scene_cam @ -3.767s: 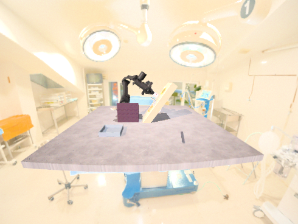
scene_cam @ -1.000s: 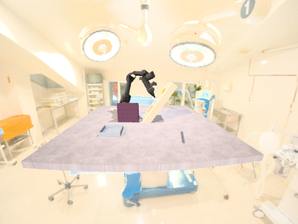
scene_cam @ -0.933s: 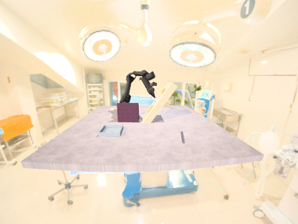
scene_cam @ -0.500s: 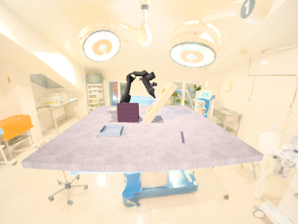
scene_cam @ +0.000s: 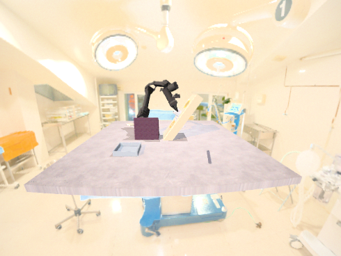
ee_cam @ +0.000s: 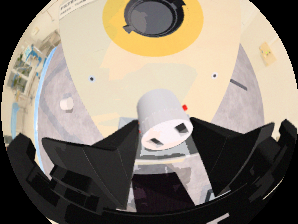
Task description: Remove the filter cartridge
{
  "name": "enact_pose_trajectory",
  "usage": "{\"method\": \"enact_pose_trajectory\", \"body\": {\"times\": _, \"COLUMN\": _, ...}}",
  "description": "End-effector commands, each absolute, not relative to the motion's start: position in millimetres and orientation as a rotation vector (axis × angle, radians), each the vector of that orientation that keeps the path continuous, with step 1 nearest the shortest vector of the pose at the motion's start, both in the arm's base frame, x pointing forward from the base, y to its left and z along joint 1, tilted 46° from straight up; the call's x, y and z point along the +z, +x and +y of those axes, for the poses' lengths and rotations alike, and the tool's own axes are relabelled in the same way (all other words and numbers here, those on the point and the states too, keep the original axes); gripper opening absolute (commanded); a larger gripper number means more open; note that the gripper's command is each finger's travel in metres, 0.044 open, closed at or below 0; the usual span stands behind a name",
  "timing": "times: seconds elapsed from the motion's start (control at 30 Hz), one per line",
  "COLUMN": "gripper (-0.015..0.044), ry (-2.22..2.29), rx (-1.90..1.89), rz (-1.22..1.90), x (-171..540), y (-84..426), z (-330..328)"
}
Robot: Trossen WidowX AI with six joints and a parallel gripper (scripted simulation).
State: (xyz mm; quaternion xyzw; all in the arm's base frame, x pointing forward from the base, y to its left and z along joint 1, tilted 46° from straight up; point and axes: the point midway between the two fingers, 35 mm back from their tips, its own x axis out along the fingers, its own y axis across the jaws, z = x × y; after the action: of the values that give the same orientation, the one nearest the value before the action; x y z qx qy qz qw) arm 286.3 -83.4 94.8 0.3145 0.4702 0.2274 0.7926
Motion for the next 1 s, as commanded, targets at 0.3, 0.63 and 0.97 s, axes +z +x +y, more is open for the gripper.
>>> {"method": "enact_pose_trajectory", "body": {"times": 0.3, "gripper": 0.0, "ry": 0.669, "rx": 0.485, "rz": 1.006, "x": 121, "y": 290, "z": -113}}
{"method": "enact_pose_trajectory", "body": {"times": 0.63, "gripper": 0.0, "ry": 0.671, "rx": 0.486, "rz": 1.008, "x": 150, "y": 269, "z": -146}}
{"method": "enact_pose_trajectory", "body": {"times": 0.97, "gripper": 0.0, "ry": 0.671, "rx": 0.488, "rz": 1.005, "x": 144, "y": 265, "z": -171}}
